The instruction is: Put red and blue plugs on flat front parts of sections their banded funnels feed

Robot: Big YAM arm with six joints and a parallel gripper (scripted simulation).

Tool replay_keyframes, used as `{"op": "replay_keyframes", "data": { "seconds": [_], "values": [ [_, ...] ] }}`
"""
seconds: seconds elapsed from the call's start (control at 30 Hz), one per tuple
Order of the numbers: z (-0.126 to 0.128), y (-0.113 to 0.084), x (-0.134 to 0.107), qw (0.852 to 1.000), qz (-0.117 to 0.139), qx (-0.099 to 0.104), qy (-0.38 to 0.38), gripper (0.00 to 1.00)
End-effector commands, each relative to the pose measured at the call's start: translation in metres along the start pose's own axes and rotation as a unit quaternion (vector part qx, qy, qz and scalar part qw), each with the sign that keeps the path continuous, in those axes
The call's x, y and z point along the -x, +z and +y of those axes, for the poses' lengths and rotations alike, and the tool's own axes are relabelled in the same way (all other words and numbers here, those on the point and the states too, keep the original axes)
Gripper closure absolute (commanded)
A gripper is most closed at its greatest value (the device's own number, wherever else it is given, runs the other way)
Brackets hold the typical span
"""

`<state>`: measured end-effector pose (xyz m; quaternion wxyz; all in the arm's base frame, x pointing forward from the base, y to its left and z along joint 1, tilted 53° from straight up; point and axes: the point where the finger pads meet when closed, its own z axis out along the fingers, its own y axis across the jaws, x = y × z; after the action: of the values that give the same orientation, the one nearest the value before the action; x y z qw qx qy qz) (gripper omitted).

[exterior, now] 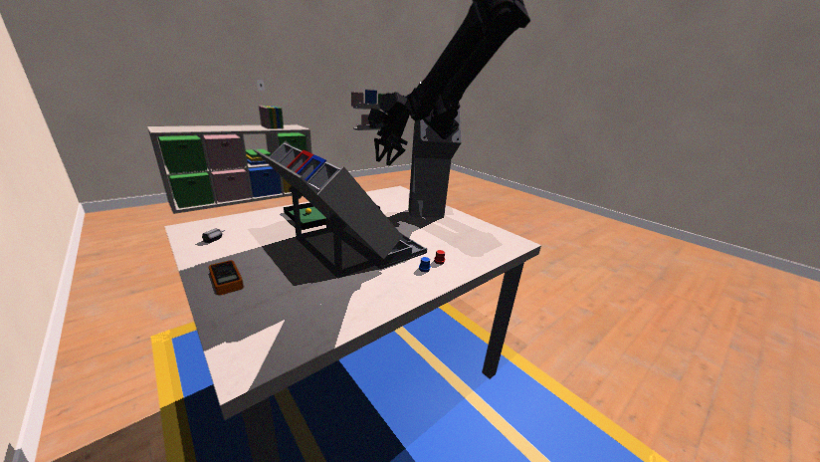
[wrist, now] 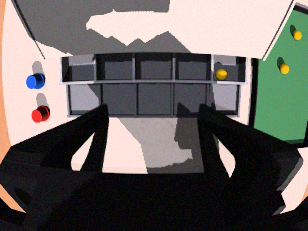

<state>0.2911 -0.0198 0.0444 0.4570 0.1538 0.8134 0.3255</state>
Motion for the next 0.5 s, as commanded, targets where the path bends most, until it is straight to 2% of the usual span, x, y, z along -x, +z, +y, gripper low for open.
{"op": "replay_keyframes", "data": {
  "seconds": [0.0,0.47],
  "values": [
    [0.005,0.001,-0.004,1.0,0.007,0.003,0.004,0.37],
    [0.025,0.01,-0.013,1.0,0.022,0.003,0.003,0.37]
  ]
}}
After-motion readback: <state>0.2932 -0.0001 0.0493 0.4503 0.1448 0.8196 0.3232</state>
